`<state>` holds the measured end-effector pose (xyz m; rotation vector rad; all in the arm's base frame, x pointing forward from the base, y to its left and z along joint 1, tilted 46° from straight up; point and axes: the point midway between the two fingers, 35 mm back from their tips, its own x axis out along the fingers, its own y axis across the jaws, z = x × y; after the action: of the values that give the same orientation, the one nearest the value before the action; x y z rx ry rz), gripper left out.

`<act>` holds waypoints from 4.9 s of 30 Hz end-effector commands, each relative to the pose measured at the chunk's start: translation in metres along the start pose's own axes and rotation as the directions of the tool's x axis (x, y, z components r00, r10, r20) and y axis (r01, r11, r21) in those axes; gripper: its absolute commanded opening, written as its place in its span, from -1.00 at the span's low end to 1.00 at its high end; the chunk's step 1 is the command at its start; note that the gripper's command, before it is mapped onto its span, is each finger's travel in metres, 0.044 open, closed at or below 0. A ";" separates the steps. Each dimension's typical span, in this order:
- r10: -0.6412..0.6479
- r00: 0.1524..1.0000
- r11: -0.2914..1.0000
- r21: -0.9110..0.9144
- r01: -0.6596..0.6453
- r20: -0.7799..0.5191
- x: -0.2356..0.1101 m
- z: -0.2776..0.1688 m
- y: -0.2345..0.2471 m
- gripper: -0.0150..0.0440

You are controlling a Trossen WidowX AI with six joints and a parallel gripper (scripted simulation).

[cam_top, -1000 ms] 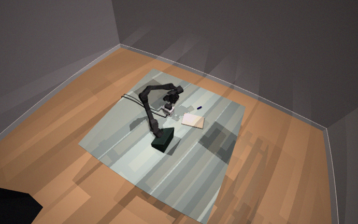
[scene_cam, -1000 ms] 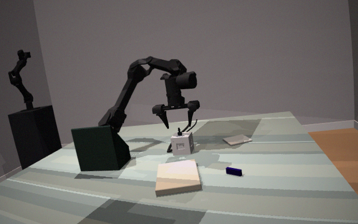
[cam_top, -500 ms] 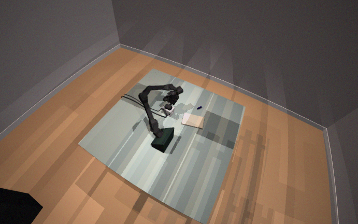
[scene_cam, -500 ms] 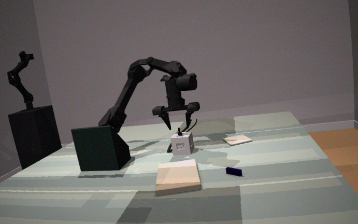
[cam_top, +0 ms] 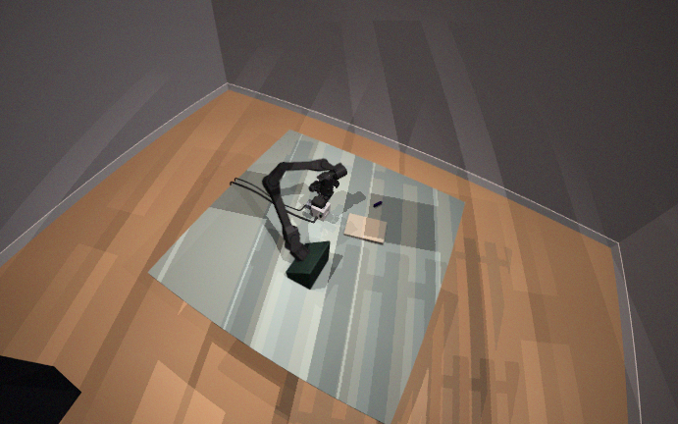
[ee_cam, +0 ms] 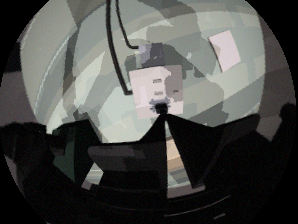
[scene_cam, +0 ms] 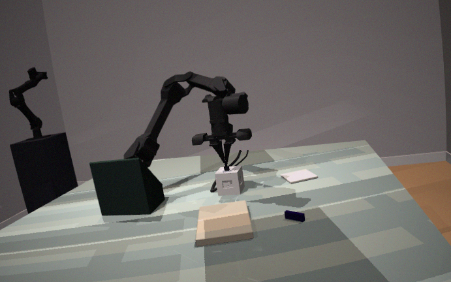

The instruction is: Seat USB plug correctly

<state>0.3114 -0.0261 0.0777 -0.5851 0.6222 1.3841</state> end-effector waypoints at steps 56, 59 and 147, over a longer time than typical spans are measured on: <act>0.001 1.000 1.000 0.001 -0.001 -0.001 -0.028 0.000 0.000 -0.49; 0.001 1.000 1.000 0.001 -0.001 -0.001 -0.030 0.000 0.000 -0.49; 0.003 1.000 -0.543 0.840 -0.004 0.006 -0.027 0.000 0.001 -0.49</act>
<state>0.3080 -0.0452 0.0973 1.0693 1.5778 0.1914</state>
